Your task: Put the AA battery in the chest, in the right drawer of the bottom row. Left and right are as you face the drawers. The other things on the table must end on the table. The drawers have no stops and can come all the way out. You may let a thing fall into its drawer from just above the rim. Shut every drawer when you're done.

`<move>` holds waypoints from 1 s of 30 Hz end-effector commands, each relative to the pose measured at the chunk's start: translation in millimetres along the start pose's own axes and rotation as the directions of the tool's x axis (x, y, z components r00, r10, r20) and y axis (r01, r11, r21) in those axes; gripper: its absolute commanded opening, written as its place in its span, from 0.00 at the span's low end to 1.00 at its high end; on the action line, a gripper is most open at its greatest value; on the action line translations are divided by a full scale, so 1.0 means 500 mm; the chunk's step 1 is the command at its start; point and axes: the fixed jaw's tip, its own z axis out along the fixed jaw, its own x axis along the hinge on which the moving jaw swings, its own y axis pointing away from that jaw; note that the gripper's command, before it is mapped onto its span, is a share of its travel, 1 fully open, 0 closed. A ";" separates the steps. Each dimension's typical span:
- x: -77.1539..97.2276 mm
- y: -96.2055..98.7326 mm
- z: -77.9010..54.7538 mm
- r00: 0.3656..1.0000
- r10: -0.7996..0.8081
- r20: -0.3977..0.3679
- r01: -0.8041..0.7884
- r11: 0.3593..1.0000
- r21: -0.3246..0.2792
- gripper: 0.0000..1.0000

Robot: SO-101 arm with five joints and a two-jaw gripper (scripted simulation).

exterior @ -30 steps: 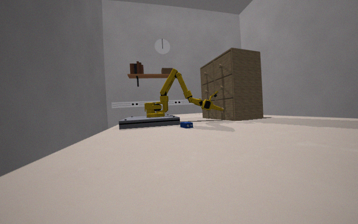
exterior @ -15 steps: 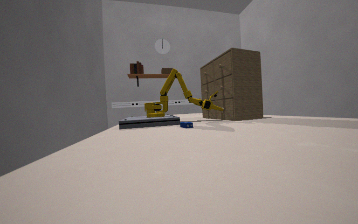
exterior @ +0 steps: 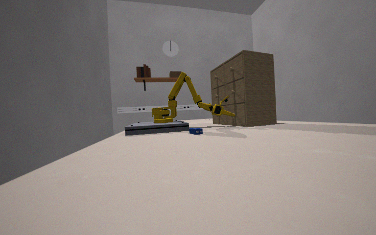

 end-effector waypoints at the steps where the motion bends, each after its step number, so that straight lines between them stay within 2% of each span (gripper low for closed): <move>1: -0.003 0.000 -0.001 1.000 0.001 0.005 -0.001 1.000 0.000 0.21; 4: -0.003 0.000 -0.001 1.000 0.001 0.005 -0.001 1.000 0.000 0.21; 19: 0.021 -0.031 -0.058 1.000 0.007 0.014 -0.008 0.999 0.050 0.21; 30: 0.029 -0.042 -0.086 1.000 0.010 0.017 -0.011 0.997 0.072 0.21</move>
